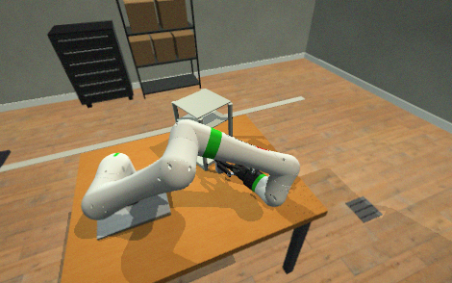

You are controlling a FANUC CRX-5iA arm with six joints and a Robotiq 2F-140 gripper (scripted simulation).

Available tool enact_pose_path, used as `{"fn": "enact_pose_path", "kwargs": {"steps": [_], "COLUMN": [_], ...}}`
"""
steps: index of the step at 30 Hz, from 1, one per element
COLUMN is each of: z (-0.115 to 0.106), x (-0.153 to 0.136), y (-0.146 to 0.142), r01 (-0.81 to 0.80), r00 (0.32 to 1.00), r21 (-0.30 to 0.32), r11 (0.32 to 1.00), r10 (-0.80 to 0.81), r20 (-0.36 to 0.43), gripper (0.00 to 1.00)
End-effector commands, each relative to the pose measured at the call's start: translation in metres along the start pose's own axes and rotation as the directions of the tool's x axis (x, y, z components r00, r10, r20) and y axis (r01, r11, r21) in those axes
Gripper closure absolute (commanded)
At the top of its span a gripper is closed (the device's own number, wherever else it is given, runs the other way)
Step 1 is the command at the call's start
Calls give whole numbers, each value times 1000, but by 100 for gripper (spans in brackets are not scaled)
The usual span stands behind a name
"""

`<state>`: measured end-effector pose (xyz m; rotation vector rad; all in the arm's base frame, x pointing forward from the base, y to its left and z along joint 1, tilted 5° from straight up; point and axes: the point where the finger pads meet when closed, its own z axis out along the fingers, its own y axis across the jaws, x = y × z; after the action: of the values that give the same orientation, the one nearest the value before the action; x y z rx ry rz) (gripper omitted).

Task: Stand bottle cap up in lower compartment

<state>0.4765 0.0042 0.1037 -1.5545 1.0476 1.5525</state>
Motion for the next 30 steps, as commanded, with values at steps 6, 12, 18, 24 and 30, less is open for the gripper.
{"fn": "enact_pose_path", "kwargs": {"steps": [6, 12, 18, 24, 30], "z": [0, 0, 0, 0, 0], "x": [0, 0, 0, 0, 0], "y": [-19, -32, -49, -62, -67], "r01": [0, 0, 0, 0, 0], "r00": [1000, 1000, 1000, 1000, 1000], "r21": [0, 0, 0, 0, 0], "r11": [1000, 1000, 1000, 1000, 1000], "r10": [0, 0, 0, 0, 0], "r20": [0, 0, 0, 0, 0], "gripper": [100, 100, 100, 100, 100]}}
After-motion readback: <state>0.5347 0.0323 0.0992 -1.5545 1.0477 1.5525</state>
